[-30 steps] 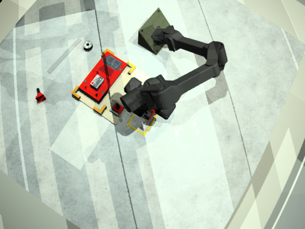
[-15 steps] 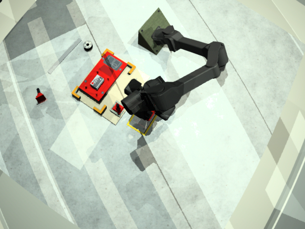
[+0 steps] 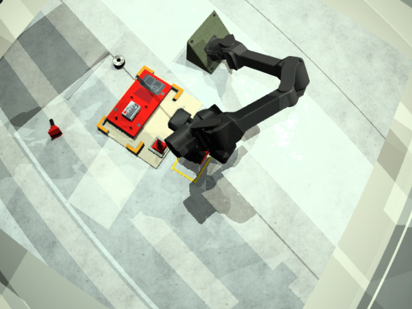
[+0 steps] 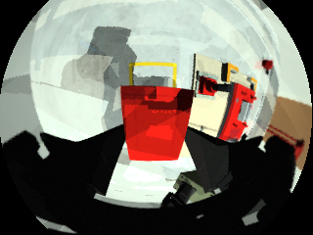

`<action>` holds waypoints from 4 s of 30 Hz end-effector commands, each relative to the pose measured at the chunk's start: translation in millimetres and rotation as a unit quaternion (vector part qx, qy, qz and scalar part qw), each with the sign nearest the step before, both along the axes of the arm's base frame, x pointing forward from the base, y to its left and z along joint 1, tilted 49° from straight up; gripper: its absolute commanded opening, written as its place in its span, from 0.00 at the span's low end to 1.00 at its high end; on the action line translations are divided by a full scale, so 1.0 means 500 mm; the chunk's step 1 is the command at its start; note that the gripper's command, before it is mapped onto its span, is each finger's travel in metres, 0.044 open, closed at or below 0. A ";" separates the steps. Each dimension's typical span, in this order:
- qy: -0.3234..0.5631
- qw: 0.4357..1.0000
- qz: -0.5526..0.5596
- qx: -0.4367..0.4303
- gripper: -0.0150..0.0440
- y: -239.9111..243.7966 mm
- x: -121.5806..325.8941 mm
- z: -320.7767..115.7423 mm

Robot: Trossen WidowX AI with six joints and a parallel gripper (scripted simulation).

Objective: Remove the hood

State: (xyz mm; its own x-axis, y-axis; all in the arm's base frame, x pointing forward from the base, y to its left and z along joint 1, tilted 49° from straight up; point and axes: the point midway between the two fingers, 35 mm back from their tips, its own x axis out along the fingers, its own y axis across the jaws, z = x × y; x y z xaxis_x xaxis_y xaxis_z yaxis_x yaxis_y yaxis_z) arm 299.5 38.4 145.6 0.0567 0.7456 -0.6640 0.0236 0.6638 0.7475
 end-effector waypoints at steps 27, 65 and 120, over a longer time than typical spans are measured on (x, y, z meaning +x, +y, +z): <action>-0.003 1.000 0.002 0.003 0.25 0.042 -0.001 -0.030; -0.003 1.000 0.003 0.003 0.25 0.069 0.001 -0.053; -0.005 1.000 0.003 0.003 1.00 -0.040 -0.008 0.036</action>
State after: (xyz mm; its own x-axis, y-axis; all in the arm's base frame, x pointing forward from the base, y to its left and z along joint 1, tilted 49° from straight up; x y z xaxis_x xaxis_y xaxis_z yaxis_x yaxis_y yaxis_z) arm 296.0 18.9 164.5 0.0627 0.7530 -0.6550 0.0163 0.6555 0.7551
